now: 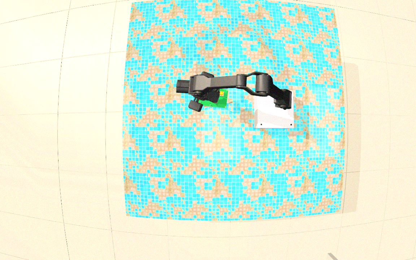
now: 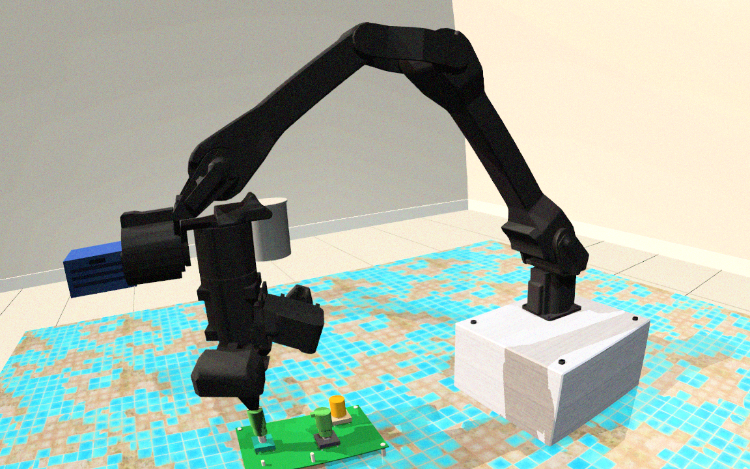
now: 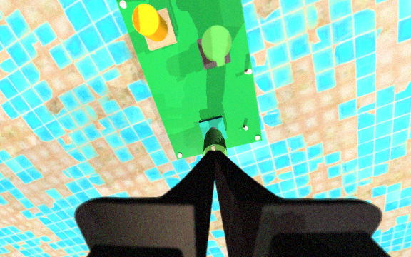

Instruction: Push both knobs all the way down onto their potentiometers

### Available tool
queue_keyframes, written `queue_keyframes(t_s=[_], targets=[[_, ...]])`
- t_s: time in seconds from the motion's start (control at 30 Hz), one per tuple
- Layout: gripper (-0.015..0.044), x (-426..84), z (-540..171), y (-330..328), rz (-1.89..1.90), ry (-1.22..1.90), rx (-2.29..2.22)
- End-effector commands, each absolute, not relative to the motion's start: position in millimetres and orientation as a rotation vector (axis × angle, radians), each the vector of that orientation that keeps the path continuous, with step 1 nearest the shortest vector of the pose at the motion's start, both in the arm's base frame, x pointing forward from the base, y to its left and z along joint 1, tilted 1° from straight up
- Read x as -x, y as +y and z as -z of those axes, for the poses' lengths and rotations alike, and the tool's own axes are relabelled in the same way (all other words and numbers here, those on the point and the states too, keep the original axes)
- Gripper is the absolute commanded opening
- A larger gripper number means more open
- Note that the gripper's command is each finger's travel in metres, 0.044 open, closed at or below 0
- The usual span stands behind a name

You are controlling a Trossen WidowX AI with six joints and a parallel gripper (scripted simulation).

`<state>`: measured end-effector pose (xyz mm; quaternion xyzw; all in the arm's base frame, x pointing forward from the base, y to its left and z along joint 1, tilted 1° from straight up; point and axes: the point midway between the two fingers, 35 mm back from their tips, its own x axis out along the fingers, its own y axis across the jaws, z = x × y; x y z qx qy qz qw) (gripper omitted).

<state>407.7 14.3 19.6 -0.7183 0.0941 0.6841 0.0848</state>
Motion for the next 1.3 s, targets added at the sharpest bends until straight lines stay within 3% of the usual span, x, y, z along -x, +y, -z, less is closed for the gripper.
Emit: queue_keyframes(t_s=[0.0, 1.27], targets=[[0.0000, -409.5, -11.3, 15.0, -2.045, 0.270, 2.141], [0.0000, -409.6, -7.0, 14.9, -2.045, 0.270, 2.141]])
